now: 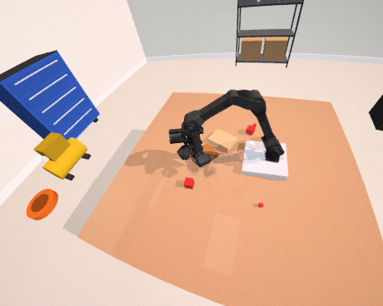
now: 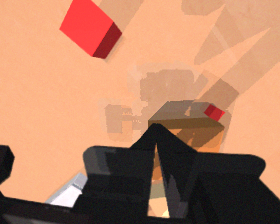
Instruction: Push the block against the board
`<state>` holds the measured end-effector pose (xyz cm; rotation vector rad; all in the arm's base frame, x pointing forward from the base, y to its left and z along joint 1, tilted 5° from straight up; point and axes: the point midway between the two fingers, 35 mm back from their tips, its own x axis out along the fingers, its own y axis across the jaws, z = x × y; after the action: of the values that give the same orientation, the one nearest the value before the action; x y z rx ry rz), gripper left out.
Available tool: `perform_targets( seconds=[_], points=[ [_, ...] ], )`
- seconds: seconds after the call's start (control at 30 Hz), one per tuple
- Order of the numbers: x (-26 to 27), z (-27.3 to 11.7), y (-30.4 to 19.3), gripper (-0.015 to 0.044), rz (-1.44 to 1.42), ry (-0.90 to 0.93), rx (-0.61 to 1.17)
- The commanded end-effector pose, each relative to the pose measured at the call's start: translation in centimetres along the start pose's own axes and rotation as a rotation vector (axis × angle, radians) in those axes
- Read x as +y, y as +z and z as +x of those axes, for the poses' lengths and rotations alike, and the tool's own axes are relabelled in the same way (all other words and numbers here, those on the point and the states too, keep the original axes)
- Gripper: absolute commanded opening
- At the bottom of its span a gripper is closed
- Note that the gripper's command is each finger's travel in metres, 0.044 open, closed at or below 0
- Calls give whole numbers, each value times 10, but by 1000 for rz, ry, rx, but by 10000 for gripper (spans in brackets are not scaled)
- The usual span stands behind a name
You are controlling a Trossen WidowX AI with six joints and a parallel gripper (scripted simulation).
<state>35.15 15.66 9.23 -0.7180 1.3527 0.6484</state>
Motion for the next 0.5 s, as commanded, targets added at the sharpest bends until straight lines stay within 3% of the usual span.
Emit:
perform_targets(
  seconds=[0.0, 0.2, 0.33, 0.47],
  points=[
    [-4, 1, 6, 0, -114, -2, 2],
    [-4, 4, 6, 0, -120, -2, 2],
    [-4, 53, 6, 0, -120, -2, 2],
    [-4, 56, 5, 0, -120, -2, 2]
  ],
)
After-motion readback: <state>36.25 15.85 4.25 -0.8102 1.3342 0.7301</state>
